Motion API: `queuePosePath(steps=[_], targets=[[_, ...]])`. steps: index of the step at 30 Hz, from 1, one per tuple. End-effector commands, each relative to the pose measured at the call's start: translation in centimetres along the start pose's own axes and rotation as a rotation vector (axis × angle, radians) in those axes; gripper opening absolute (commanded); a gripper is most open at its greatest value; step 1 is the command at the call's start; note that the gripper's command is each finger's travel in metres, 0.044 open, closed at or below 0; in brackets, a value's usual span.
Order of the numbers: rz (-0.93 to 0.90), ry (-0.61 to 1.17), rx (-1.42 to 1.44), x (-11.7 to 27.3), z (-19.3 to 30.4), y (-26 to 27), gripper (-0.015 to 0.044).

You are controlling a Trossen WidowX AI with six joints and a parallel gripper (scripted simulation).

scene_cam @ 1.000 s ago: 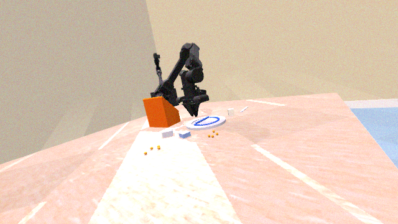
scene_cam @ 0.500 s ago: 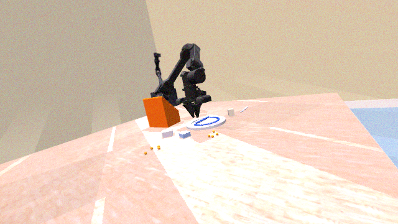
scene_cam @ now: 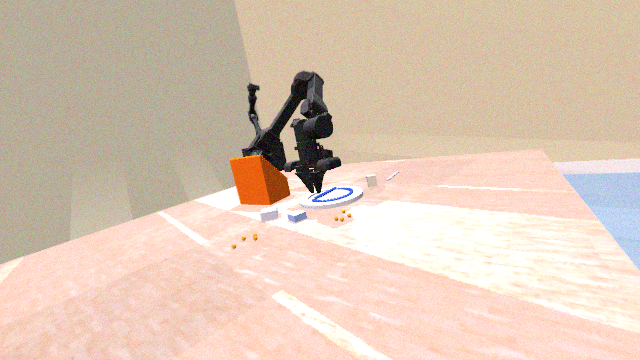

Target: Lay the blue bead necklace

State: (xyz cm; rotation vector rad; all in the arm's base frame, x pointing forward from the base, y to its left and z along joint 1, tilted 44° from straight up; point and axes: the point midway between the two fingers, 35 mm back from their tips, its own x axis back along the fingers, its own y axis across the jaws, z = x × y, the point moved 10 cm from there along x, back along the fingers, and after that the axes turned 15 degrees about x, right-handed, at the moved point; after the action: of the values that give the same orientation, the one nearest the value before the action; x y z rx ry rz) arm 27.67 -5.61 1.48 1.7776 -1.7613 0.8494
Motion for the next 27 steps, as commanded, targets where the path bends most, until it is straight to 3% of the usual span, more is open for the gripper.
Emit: queuePosePath(steps=[1,14,19,27], targets=[[-0.004,-0.007,-0.011,-0.9,0.0,0.3,0.0120],[-0.006,-0.010,-0.013,-1.9,-0.1,0.4,0.0120],[-0.004,-0.005,-0.005,-1.7,0.0,0.2,0.0000],[-0.004,-0.005,-0.005,-1.7,0.0,0.2,0.0000]])
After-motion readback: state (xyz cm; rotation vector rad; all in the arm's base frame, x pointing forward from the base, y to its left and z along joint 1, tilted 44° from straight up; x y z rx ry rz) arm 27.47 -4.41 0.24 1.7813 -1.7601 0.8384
